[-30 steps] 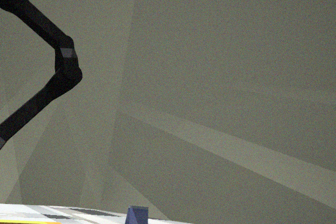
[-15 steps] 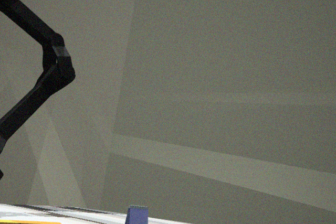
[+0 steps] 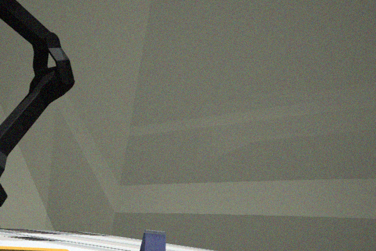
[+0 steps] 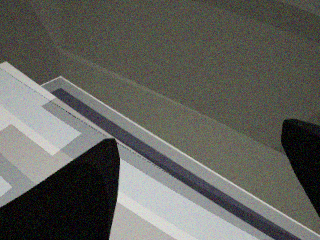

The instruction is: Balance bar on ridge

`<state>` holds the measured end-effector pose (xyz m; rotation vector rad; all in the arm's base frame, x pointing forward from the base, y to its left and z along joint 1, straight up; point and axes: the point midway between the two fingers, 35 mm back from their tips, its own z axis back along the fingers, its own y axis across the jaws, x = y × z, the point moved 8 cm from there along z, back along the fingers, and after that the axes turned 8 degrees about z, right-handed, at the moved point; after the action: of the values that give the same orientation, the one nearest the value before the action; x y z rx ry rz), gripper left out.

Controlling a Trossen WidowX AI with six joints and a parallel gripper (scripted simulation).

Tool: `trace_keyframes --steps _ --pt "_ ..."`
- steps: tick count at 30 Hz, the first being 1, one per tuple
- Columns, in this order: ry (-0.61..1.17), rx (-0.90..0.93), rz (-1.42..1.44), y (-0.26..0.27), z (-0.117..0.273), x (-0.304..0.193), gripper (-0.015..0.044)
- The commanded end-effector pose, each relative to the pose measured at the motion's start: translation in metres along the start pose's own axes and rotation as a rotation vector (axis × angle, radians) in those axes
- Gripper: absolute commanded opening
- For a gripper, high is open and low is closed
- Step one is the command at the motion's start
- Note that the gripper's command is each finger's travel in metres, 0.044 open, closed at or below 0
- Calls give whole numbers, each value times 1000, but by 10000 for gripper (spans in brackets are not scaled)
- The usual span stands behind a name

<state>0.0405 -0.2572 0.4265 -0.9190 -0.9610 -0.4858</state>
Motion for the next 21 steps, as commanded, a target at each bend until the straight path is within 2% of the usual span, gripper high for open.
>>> trace_keyframes --steps 1,21 --pt "45 71 43 16 -16 -7 315" --pt "208 438 343 104 -64 -31 315"
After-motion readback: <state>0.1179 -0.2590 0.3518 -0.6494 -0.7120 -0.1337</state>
